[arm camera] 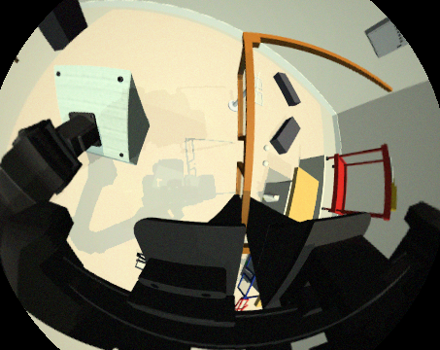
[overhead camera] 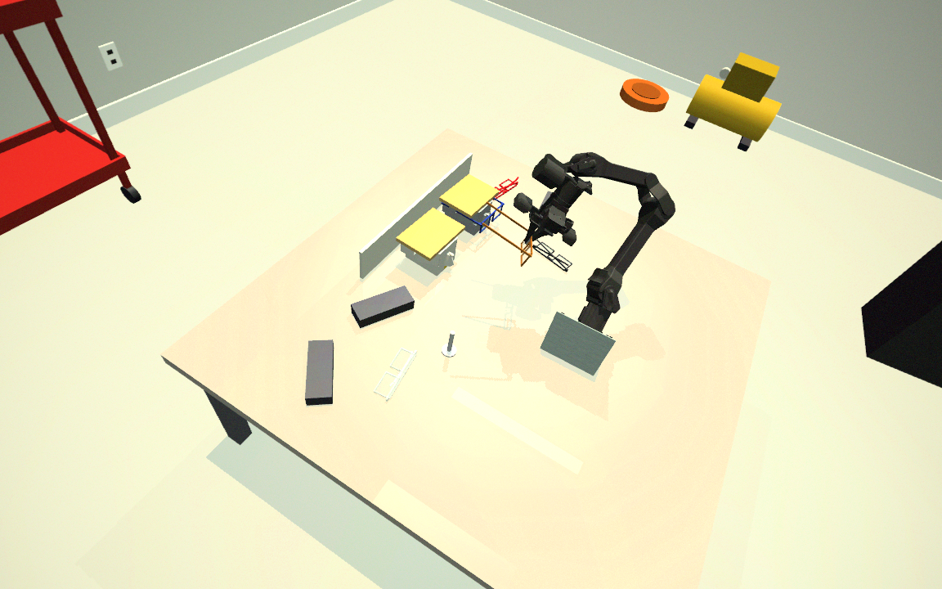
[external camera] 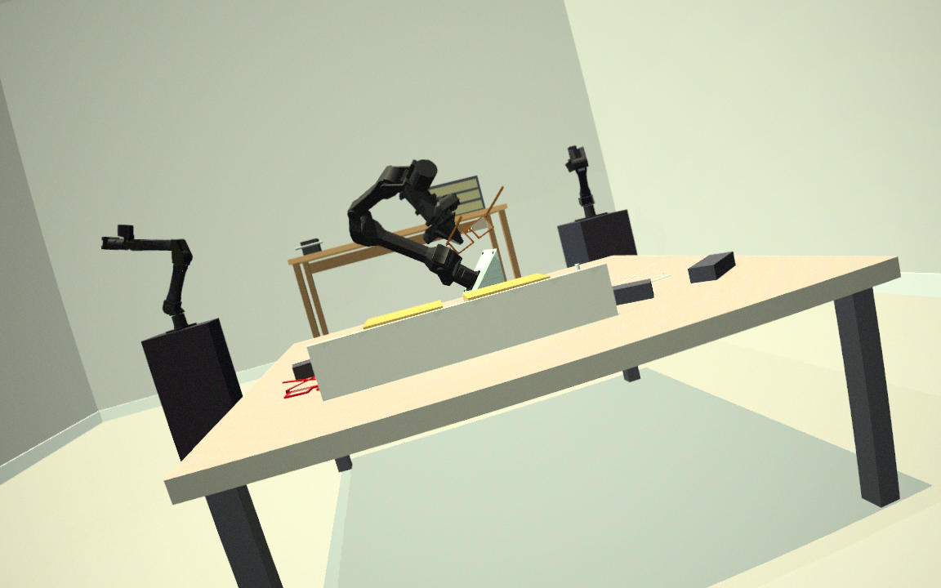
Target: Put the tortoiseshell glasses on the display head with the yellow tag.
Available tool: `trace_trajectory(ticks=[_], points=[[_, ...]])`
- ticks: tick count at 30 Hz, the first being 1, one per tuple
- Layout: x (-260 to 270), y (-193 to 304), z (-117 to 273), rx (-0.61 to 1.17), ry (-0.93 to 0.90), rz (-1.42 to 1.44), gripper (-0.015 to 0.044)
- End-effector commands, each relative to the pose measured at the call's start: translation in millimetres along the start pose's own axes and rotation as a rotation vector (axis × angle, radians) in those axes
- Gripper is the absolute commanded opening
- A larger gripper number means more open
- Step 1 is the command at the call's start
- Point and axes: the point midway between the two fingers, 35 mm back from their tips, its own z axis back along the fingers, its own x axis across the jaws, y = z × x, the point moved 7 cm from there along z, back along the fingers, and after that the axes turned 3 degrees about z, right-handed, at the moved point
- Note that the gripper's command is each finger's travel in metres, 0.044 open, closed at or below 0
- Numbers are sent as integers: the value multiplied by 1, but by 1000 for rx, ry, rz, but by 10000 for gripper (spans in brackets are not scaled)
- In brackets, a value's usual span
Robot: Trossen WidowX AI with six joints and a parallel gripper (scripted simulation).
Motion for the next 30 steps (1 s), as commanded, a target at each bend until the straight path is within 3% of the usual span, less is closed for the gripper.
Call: trace_trajectory(ticks=[1, 30], points=[[14, 12, 10, -13, 43, 29, 0], [102, 58, 54, 49, 320, 195, 0]])
